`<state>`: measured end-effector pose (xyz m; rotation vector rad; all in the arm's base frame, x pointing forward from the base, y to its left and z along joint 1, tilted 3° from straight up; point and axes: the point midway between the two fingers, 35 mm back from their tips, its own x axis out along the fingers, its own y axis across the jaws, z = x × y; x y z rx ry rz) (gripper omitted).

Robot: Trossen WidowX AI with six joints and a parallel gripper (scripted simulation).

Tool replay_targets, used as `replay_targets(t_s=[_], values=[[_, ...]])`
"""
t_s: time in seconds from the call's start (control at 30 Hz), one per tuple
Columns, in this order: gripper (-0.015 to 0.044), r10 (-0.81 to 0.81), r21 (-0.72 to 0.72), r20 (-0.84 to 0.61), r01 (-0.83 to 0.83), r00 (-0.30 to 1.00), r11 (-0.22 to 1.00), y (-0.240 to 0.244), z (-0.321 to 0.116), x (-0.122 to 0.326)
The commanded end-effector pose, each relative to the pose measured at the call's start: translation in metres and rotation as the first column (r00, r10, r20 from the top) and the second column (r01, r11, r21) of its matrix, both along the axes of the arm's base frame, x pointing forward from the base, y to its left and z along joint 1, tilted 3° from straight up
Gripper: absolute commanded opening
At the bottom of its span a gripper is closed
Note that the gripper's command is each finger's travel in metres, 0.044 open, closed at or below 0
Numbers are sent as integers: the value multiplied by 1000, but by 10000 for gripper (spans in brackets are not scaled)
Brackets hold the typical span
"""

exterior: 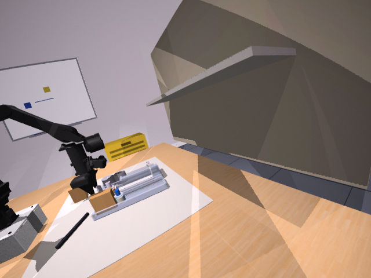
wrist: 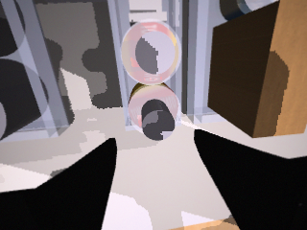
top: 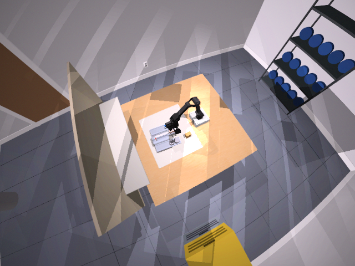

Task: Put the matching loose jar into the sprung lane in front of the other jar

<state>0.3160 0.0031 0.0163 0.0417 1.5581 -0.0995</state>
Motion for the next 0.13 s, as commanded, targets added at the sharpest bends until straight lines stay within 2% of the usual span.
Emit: replay_targets(t_s=[0.0, 0.1], values=[[289, -6, -1, -7, 6, 1000, 1000, 2, -2, -17], [289, -6, -1, -8, 6, 1000, 1000, 3, -2, -28]])
